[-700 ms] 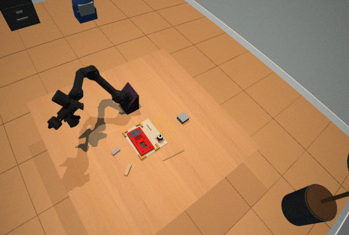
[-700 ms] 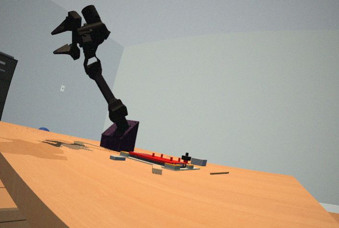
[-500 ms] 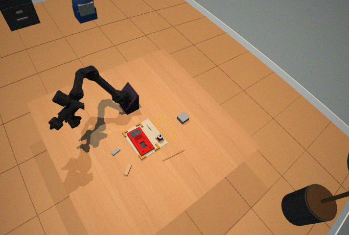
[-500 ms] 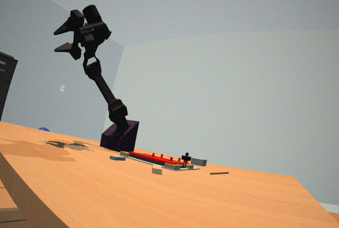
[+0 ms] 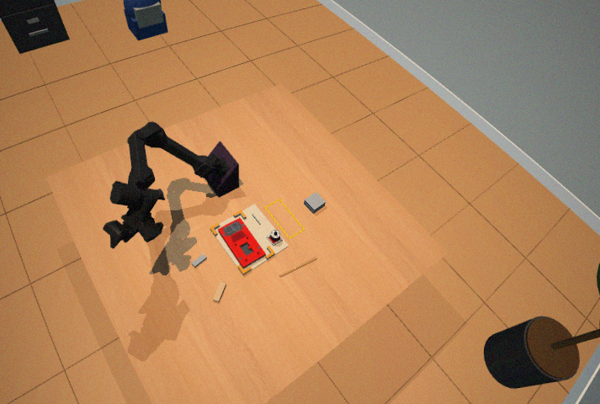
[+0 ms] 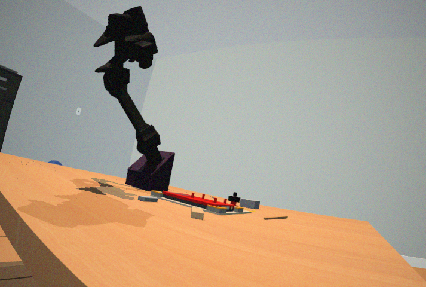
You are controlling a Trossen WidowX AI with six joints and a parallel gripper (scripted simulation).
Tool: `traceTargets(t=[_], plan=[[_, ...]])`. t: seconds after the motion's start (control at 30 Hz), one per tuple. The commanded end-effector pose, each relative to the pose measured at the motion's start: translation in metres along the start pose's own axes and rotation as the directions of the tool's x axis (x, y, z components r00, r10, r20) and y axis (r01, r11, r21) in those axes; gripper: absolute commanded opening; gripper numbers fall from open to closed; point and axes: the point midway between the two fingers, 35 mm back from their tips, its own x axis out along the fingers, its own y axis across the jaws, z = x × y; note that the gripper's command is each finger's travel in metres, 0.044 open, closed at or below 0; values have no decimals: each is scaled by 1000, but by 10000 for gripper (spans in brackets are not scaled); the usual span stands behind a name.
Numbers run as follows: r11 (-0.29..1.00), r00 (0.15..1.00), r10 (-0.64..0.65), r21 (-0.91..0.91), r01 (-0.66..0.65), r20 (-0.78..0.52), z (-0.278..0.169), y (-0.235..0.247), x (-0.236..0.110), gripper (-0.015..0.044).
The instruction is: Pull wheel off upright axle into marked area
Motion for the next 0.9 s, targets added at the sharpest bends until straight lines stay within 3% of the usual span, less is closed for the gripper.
traceTargets(t=[0.0, 0.27, 0.43, 0.87], plan=[[991, 991, -18, 137, -1, 135, 53, 4, -1, 300], [956, 970, 8, 281, -78, 243, 103, 18, -6, 300], [895, 941, 54, 403, -194, 333, 151, 36, -17, 300], [579, 838, 226, 622, -526, 497, 258, 104, -64, 300]])
